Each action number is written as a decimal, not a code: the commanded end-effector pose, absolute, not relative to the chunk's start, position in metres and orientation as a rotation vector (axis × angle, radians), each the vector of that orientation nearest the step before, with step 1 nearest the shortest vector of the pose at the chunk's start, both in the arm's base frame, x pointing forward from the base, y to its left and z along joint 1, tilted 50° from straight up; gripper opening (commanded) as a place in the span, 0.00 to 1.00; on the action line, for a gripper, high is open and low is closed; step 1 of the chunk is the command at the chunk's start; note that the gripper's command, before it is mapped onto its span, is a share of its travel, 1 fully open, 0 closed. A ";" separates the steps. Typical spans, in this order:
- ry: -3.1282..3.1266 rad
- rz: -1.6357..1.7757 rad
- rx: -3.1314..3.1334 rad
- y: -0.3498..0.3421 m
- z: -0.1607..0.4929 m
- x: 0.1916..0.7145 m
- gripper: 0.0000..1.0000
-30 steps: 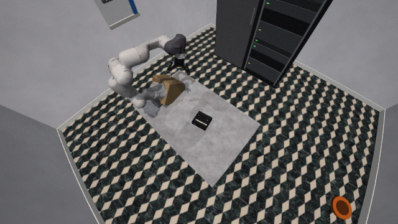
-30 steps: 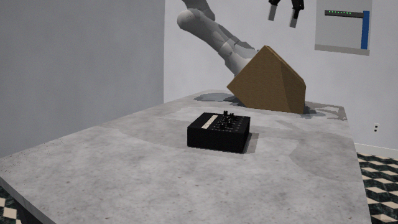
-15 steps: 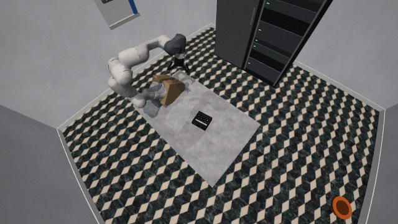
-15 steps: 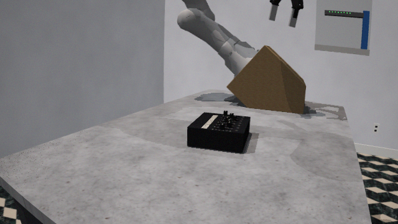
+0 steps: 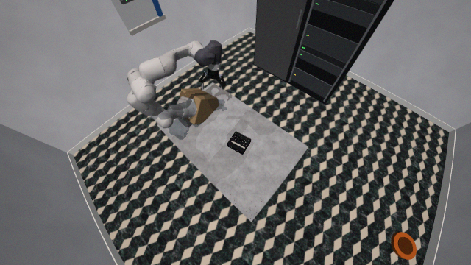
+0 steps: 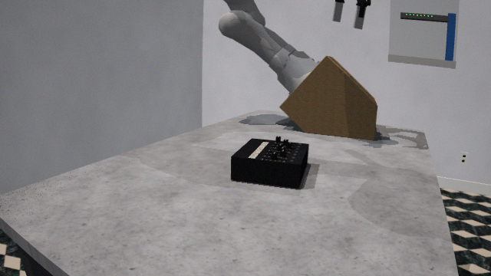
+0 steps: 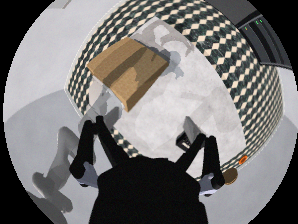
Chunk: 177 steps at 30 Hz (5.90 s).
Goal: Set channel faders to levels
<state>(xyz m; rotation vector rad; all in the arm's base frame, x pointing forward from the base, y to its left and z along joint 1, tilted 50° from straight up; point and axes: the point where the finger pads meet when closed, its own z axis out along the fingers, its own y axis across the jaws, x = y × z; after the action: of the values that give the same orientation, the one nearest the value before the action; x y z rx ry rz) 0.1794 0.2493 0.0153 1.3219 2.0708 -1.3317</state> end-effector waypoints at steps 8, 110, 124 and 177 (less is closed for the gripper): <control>2.000 -1.267 1.483 0.258 0.024 0.197 1.00; 1.444 -0.941 2.257 0.268 0.098 0.318 1.00; 1.444 -0.941 2.257 0.268 0.098 0.318 1.00; 0.883 -0.709 2.663 0.238 0.165 0.406 1.00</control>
<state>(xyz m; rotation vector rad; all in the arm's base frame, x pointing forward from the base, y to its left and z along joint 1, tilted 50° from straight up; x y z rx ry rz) 0.4091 0.2353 0.1657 2.6514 0.9416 -0.7101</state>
